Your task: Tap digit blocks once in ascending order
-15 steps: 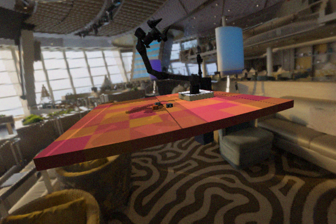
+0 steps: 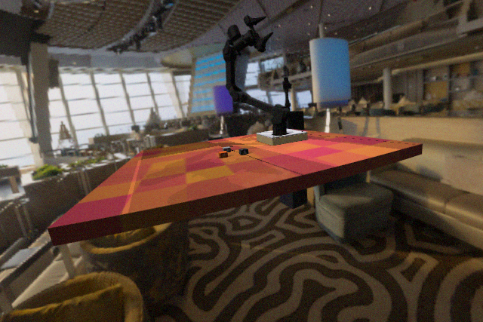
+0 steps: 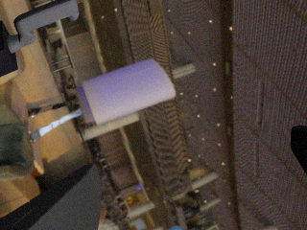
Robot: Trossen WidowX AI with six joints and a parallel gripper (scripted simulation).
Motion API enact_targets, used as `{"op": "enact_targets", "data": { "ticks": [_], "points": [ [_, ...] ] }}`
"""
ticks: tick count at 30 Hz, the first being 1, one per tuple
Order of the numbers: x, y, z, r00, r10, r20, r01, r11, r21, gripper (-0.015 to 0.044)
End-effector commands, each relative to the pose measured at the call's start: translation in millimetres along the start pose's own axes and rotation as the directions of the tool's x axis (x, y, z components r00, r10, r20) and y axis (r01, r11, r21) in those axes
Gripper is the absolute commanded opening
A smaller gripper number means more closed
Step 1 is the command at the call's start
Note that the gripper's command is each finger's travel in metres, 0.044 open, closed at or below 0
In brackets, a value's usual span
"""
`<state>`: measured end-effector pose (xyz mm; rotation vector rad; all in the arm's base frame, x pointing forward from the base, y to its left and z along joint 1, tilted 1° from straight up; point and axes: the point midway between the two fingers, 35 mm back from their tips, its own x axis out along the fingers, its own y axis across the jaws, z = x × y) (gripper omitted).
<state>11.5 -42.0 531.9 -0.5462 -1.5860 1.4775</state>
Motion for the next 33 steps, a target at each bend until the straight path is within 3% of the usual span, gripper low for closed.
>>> {"op": "enact_targets", "data": {
  "ticks": [1,8,12,16,24,29,33],
  "points": [
    [49,22,-9,0.976,0.118,-0.181,-0.103,0.991,0.087,0.0400],
    [117,69,-71,0.789,0.313,-0.528,-0.144,0.930,0.337,0.0400],
    [130,97,-124,0.612,0.406,-0.678,-0.054,0.878,0.476,0.0400],
    [121,124,-183,0.405,0.487,-0.774,0.109,0.815,0.570,0.0400],
    [43,174,-285,-0.019,0.630,-0.776,0.548,0.656,0.519,0.0400],
    [-36,206,-321,-0.228,0.715,-0.661,0.790,0.532,0.303,0.0400],
    [-107,232,-328,-0.336,0.782,-0.525,0.905,0.423,0.050,0.0400]
  ]
}}
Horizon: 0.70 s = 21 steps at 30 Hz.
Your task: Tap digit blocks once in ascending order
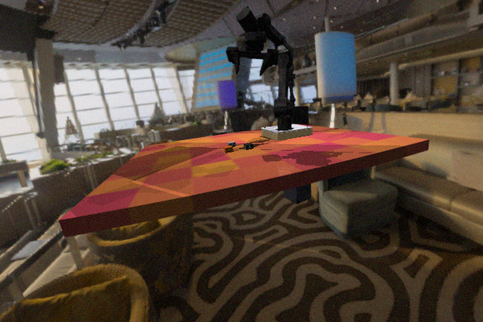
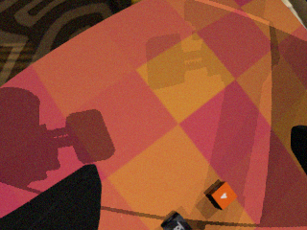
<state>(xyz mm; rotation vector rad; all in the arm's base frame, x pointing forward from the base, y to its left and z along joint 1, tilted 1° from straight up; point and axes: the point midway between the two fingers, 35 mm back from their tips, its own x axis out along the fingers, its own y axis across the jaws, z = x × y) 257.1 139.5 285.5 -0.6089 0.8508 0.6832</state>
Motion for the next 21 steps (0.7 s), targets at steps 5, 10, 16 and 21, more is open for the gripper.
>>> {"op": "enact_targets", "data": {
  "ticks": [5,10,16,21],
  "points": [
    [67,-81,-103,0.940,0.036,-0.338,0.163,0.826,0.540,0.0400],
    [87,-110,-183,0.871,0.150,-0.468,0.313,0.565,0.764,0.0400],
    [91,-115,-208,0.849,0.194,-0.492,0.359,0.471,0.806,0.0400],
    [91,-115,-208,0.849,0.194,-0.492,0.359,0.471,0.806,0.0400]
  ]
}}
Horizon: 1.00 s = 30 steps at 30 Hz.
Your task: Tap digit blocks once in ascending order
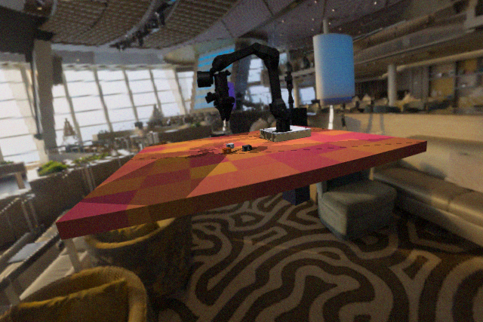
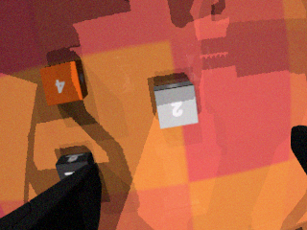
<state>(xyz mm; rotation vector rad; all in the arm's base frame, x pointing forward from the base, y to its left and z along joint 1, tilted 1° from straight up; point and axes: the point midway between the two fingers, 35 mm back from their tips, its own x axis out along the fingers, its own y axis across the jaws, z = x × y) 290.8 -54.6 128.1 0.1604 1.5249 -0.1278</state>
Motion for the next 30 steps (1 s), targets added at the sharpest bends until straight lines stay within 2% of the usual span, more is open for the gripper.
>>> {"op": "enact_targets", "data": {
  "ticks": [1,14,23,30],
  "points": [
    [2,-1,-1,1.000,-0.001,-0.009,0.001,1.000,0.011,0.0400],
    [2,1,-2,1.000,-0.001,-0.009,0.001,1.000,0.011,0.0400],
    [1,100,-60,1.000,0.010,-0.014,-0.009,1.000,0.012,0.0400],
    [1,106,-66,1.000,0.010,-0.015,-0.010,1.000,0.012,0.0400]
  ]
}}
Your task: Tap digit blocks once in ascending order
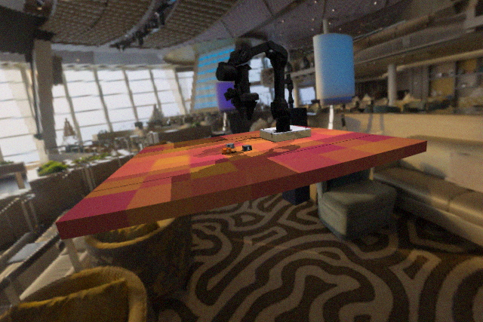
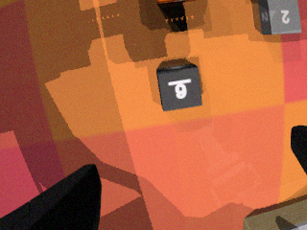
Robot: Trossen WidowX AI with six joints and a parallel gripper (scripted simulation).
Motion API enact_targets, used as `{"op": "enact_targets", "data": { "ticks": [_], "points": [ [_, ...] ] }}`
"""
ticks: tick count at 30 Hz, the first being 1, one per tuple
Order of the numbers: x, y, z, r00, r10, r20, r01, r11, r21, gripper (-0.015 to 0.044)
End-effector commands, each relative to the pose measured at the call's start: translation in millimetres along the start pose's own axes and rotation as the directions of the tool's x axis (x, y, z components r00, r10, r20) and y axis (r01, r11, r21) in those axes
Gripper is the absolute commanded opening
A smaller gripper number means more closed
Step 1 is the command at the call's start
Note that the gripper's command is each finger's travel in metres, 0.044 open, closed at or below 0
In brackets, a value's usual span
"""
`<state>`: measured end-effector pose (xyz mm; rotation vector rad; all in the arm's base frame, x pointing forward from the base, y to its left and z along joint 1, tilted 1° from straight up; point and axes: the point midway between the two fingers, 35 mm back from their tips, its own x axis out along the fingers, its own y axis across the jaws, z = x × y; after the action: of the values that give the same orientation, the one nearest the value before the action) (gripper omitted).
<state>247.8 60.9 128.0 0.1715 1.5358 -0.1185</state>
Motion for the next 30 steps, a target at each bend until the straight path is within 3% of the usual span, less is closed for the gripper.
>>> {"op": "enact_targets", "data": {
  "ticks": [1,15,23,30],
  "points": [
    [1,0,-3,1.000,-0.002,-0.003,0.002,1.000,0.010,0.0400],
    [1,0,-1,1.000,-0.002,-0.003,0.002,1.000,0.010,0.0400],
    [-1,-8,86,1.000,-0.003,0.005,0.003,1.000,0.010,0.0400],
    [-1,-10,93,1.000,-0.003,0.006,0.003,1.000,0.010,0.0400]
  ]
}}
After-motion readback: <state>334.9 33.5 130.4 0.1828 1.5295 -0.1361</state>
